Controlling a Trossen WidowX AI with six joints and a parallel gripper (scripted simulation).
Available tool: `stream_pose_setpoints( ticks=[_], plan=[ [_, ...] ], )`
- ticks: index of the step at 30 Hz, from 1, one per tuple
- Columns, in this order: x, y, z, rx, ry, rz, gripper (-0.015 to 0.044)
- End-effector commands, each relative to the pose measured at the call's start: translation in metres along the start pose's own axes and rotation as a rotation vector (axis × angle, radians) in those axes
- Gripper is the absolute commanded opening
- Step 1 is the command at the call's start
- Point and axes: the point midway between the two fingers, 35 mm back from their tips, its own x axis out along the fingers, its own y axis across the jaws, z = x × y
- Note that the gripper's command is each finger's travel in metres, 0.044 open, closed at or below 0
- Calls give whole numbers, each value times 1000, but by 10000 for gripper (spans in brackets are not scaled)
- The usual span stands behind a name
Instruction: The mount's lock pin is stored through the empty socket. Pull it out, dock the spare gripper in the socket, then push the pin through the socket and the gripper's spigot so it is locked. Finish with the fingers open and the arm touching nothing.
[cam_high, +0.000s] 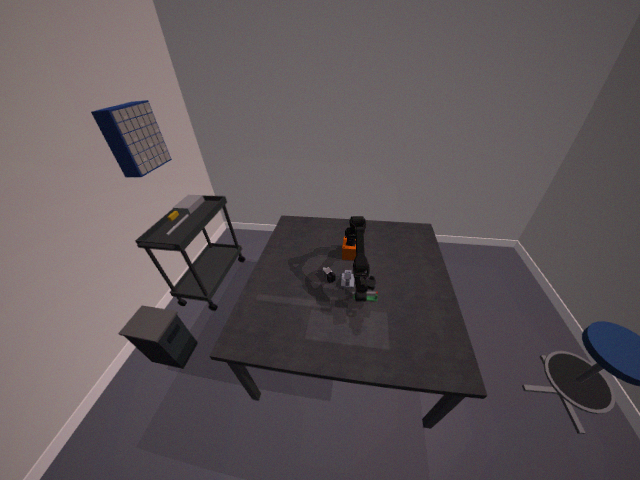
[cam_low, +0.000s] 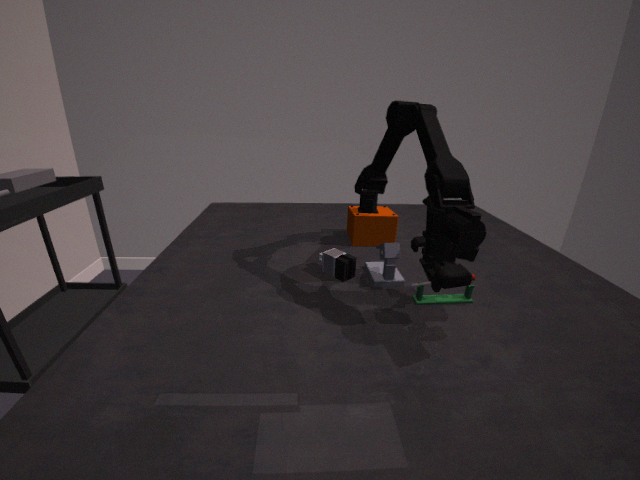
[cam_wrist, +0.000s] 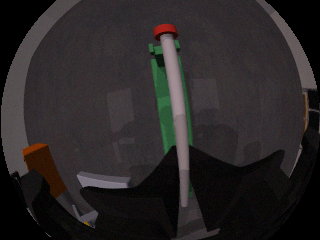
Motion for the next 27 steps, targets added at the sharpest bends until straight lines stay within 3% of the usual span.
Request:
stream_pose_setpoints(
  ticks=[1,27],
  plan=[
    [7,0,-1,-5,0,1,0],
    [10,1,-2,-7,0,0,0]
  ],
)
